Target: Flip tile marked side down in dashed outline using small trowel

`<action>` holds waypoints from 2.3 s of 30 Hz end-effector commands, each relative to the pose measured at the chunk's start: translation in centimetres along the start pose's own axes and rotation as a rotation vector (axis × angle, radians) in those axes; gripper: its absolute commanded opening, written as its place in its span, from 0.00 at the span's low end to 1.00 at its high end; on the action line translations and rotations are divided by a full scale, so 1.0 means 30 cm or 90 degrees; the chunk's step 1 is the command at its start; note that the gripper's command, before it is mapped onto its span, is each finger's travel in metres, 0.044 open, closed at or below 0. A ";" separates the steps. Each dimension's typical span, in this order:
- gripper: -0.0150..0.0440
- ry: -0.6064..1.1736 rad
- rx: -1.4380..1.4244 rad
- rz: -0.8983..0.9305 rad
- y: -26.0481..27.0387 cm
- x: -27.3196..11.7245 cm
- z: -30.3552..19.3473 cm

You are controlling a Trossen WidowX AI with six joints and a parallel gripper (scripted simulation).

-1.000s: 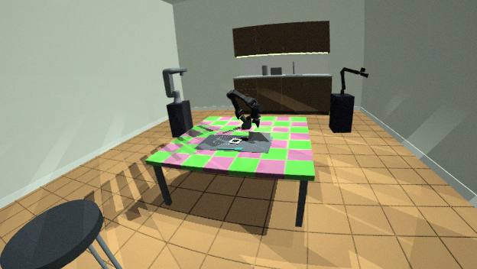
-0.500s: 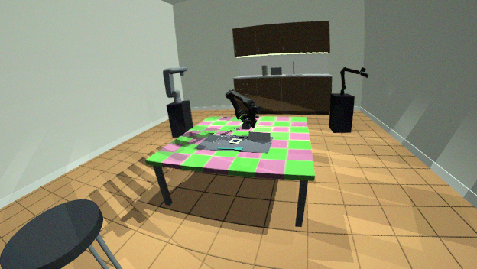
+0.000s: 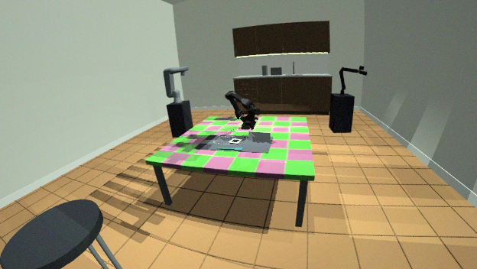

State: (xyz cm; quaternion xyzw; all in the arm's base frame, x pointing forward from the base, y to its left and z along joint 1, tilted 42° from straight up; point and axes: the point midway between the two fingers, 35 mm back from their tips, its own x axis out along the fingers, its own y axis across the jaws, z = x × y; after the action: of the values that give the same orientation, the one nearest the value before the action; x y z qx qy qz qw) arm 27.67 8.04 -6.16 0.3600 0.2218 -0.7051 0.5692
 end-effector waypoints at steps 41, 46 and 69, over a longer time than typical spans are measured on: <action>0.42 -0.002 0.001 0.008 0.262 0.030 0.005; 0.42 -0.003 0.001 0.008 0.297 0.029 0.005; 0.42 0.000 0.005 0.005 0.381 0.030 0.006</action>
State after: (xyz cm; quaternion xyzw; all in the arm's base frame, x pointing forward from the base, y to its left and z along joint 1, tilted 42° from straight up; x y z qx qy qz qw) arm 38.54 4.45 -5.61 0.3635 0.2174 -0.7034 0.5708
